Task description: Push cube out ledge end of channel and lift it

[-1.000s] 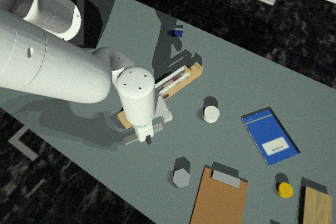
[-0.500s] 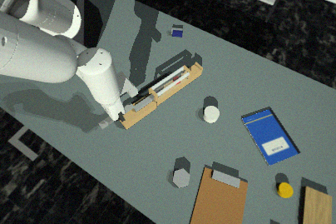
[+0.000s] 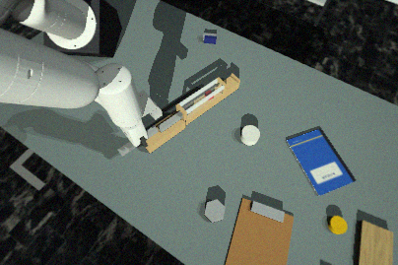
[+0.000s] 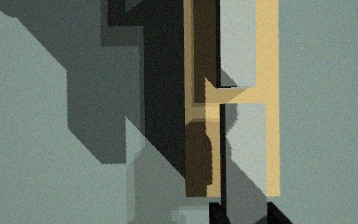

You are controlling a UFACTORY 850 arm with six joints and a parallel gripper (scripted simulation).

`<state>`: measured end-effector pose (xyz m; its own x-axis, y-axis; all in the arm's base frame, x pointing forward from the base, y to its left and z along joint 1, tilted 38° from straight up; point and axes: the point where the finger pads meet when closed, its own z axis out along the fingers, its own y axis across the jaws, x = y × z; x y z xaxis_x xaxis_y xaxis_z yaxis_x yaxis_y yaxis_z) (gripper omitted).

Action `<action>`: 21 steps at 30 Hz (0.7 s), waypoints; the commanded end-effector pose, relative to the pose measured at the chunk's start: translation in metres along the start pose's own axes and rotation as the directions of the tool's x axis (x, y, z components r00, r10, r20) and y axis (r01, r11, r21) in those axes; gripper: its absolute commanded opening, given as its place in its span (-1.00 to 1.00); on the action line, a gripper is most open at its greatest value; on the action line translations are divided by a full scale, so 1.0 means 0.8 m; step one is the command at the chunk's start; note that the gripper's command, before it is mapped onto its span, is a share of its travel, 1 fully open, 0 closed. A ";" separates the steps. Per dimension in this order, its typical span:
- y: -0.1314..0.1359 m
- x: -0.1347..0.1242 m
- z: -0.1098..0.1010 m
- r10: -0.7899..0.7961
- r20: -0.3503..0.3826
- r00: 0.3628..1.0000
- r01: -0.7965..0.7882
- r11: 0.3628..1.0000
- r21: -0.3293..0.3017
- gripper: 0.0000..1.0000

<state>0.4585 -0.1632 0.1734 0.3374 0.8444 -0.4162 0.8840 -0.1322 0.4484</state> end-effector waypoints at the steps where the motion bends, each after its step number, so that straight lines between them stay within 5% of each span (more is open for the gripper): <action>1: 0.000 0.000 0.013 0.000 0.000 1.000 0.000 1.000 -0.003 -1.00; 21: 0.000 0.000 0.022 0.000 0.000 1.000 0.000 1.000 -0.003 -1.00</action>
<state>0.4641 -0.1725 0.1594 0.3375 0.8443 -0.4162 0.8833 -0.1311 0.4501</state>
